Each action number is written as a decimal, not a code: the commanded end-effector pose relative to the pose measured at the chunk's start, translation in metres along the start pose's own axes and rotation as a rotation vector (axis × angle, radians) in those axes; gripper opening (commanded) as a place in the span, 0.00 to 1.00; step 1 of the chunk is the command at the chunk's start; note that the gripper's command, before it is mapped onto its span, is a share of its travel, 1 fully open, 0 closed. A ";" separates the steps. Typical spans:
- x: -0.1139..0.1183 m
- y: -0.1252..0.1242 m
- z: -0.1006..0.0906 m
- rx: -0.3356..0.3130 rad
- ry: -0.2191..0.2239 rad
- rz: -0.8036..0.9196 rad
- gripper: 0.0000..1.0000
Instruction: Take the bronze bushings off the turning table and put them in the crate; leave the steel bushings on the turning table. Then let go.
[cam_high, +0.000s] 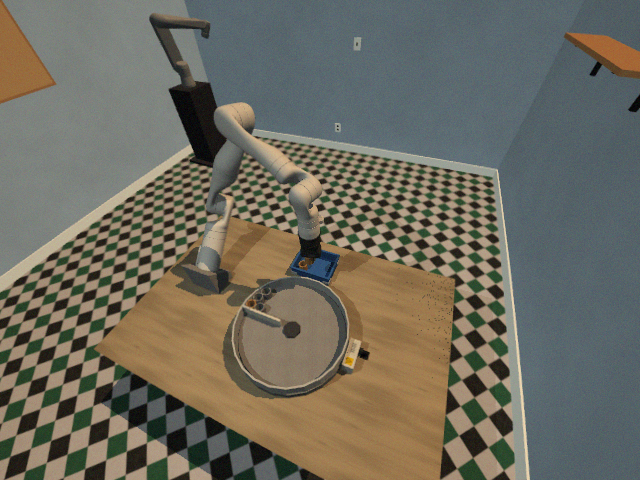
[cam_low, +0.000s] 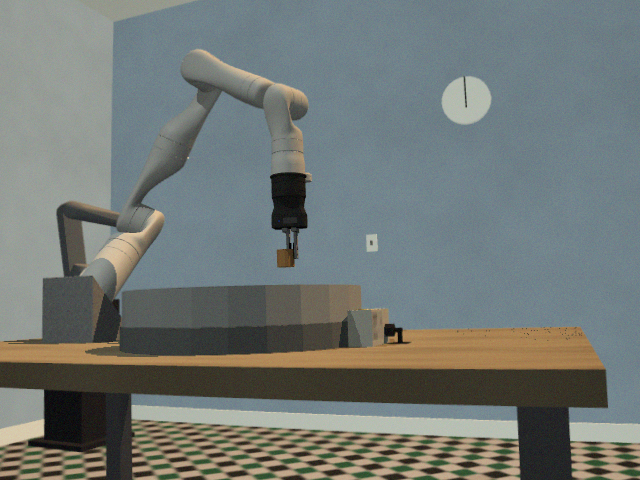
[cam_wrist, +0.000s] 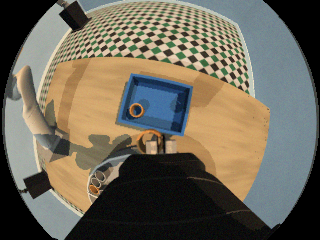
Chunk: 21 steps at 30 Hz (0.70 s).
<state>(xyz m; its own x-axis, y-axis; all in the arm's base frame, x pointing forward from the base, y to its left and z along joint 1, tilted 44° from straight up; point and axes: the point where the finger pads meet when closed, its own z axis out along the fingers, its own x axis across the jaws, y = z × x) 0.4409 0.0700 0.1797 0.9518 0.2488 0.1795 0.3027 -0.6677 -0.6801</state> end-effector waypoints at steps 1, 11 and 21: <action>0.002 -0.002 0.001 -0.005 -0.003 -0.009 0.00; 0.024 -0.027 0.001 -0.005 -0.003 -0.008 0.00; 0.038 -0.043 0.001 -0.005 -0.003 -0.008 0.00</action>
<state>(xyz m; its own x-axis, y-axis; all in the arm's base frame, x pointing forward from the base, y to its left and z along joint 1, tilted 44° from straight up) 0.4639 0.1086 0.2147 0.9495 0.2557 0.1818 0.3095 -0.6690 -0.6758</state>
